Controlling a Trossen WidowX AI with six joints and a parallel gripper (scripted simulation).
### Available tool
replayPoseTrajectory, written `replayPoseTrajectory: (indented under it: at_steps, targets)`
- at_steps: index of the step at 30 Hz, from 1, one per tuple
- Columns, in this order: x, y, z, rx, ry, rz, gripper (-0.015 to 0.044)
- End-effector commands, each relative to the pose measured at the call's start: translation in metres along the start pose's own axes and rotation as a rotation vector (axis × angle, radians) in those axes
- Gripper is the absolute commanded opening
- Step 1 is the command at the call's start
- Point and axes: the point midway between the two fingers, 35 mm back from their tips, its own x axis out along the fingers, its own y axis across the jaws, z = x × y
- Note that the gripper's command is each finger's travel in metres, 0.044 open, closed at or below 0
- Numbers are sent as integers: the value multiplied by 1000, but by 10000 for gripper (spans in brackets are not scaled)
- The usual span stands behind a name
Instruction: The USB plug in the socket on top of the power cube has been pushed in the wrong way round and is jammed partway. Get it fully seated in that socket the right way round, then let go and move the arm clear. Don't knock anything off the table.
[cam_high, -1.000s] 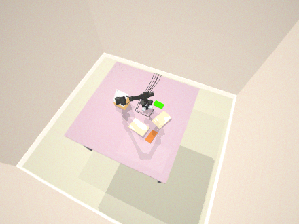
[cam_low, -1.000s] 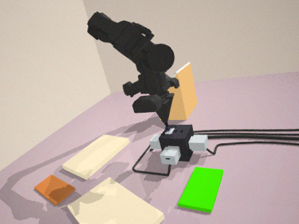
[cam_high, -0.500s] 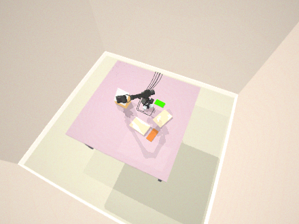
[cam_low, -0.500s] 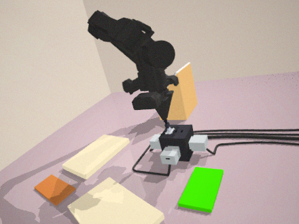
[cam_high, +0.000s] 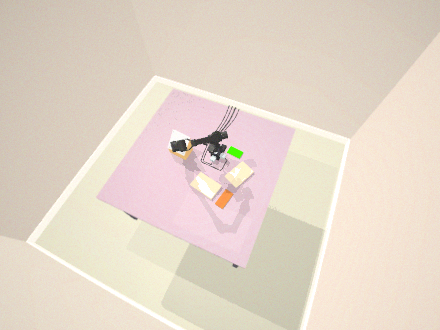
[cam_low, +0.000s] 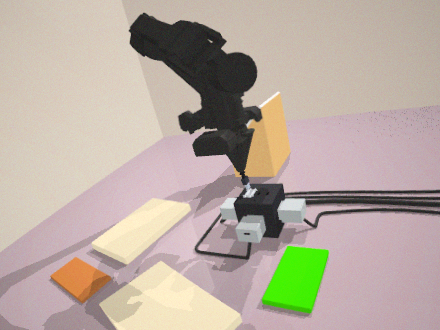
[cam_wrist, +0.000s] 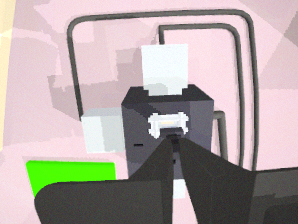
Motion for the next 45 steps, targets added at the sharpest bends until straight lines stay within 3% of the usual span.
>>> replayPoseTrajectory:
  at_steps: [1, 20, 45]
  targets:
    - [-5, 2, -1, 9, 9, 4, 0]
    - [-12, 1, -1, -22, 5, 2, 0]
    - [-10, 0, 0, -667, 1, 1, 0]
